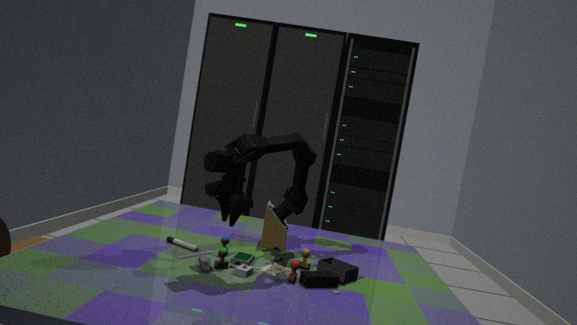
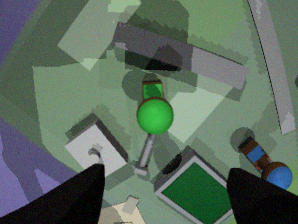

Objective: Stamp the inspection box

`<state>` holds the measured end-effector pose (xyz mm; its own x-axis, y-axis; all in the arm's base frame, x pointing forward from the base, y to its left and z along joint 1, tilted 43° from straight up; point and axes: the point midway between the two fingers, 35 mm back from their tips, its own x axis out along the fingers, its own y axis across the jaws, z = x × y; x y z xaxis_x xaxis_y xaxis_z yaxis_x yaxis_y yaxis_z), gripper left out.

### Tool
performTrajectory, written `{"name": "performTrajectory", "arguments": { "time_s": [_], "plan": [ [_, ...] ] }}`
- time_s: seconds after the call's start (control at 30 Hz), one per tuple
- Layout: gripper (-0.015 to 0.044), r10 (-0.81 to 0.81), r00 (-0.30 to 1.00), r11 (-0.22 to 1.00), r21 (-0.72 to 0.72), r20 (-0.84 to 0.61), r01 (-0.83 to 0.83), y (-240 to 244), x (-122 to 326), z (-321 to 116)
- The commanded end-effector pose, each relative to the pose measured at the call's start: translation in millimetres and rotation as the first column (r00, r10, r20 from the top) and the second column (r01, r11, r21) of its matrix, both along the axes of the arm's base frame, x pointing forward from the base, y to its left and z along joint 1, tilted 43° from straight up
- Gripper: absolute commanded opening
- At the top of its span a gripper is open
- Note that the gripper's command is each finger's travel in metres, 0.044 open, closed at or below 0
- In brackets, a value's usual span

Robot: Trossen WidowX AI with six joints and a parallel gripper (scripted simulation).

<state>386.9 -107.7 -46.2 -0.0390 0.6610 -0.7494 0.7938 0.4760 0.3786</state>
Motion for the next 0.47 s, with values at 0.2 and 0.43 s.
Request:
{"name": "performTrajectory", "arguments": {
  "time_s": [0.2, 0.43],
  "plan": [
    [0.0266, -0.001, 1.000, 1.000, -0.001, 0.001, 0.001, -0.8, 0.2, 0.6],
    [0.0266, -0.001, 1.000, 1.000, -0.001, 0.001, 0.001, -0.8, 0.2, 0.6]
  ]
}}
